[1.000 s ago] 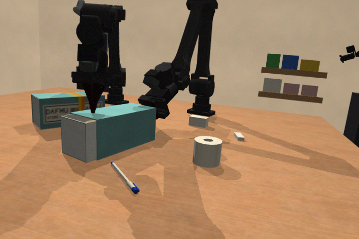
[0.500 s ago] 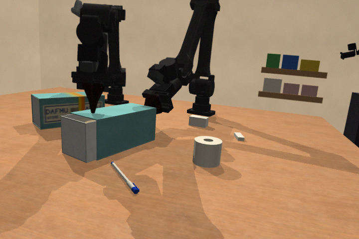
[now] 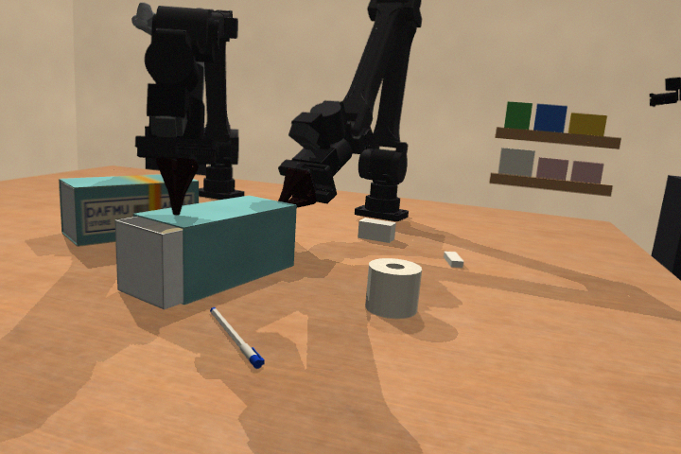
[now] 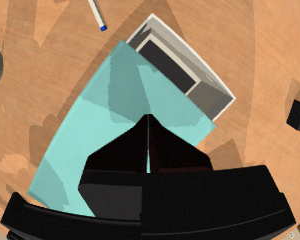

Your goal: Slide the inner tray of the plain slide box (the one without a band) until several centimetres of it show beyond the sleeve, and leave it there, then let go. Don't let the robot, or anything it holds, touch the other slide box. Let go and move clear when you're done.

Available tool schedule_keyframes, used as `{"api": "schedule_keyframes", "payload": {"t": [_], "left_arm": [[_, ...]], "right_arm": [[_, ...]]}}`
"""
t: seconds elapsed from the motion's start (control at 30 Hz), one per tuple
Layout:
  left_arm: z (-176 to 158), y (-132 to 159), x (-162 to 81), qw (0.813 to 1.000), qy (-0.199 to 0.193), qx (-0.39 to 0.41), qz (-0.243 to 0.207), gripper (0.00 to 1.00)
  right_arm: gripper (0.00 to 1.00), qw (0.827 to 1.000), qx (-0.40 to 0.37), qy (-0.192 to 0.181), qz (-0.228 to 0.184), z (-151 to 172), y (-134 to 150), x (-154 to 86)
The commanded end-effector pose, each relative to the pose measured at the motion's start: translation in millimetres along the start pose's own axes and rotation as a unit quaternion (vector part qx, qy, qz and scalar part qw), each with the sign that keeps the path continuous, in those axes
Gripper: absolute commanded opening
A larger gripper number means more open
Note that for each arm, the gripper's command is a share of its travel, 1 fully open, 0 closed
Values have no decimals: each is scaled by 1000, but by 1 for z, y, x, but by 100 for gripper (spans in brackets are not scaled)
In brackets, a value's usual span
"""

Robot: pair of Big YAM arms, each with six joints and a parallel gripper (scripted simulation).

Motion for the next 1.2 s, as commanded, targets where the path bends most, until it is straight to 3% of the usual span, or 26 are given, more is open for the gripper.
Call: {"api": "schedule_keyframes", "payload": {"t": [0.0,0.1,0.13,0.17,0.4,0.43,0.53,0.57,0.83,1.0,1.1,1.17], "left_arm": [[2,0,-8,1000,-1,3,0,0],[6,1,-13,1000,-6,4,1,0],[11,-15,-8,1000,-11,6,-15,0],[3,-37,10,999,2,6,-33,0],[9,-39,9,999,-6,4,-39,0],[9,-39,9,999,-7,4,-40,0],[10,-40,10,999,-7,4,-41,0],[10,-40,10,999,-7,4,-41,0],[10,-41,10,999,-7,4,-41,0],[10,-41,10,999,-7,4,-41,0],[10,-41,10,999,-7,4,-41,0],[10,-41,10,999,-7,4,-41,0]], "right_arm": [[0,998,0,15,67,-5,19,61],[0,998,0,15,67,-5,19,61],[0,998,0,15,67,-5,19,61],[0,999,3,-10,-39,3,-27,-2],[0,1000,5,-6,-21,1,-17,-5],[0,999,6,-10,-37,2,-18,-34],[0,999,5,-9,-34,2,-18,-29],[0,999,3,-10,-37,3,-15,-40],[0,999,8,-8,-29,0,-6,-53],[0,1000,6,-4,-12,0,-2,-14],[0,1000,6,-4,-9,0,-1,-14],[0,999,6,-9,-30,3,-17,-36]]}}
Point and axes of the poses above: on each arm, the point where the finger pads meet when closed, its own x axis out along the fingers, its own z axis across the jaws, y = z × x, the point moved 7 cm from there along -x, back along the fingers, and after that the axes turned 13 degrees about x, right-handed, at the moved point
